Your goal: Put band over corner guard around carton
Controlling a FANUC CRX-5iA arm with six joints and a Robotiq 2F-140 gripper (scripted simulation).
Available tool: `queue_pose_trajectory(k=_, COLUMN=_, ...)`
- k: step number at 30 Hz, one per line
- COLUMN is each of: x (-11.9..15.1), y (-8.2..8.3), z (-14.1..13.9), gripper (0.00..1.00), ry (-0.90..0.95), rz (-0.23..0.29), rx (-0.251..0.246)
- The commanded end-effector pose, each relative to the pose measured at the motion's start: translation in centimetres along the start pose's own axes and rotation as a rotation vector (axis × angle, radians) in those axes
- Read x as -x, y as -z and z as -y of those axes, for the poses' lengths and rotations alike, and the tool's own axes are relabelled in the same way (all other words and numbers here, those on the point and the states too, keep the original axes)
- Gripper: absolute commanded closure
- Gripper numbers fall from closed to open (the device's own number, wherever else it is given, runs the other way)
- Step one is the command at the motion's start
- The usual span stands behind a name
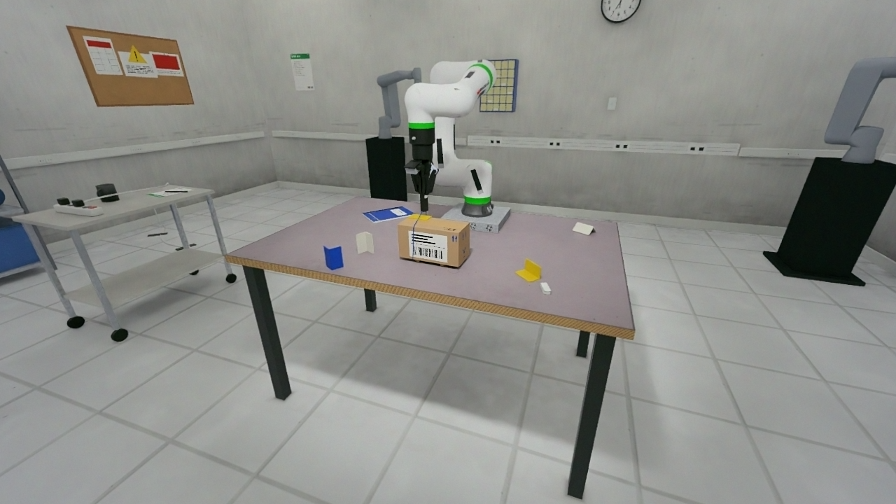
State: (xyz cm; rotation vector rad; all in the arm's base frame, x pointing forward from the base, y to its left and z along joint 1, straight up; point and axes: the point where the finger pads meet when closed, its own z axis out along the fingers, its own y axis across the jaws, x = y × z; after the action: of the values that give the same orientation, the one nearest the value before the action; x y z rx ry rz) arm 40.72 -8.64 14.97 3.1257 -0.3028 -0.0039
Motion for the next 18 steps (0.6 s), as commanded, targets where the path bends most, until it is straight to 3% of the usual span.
queue_pose_trajectory(k=1, x=-0.07, y=0.07, z=-0.16, gripper=0.90, ry=0.000, rz=-0.001, rx=0.000)
queue_pose_trajectory(k=18, x=-0.09, y=0.07, z=-0.26, gripper=0.90, ry=0.000, rz=-0.001, rx=0.000)
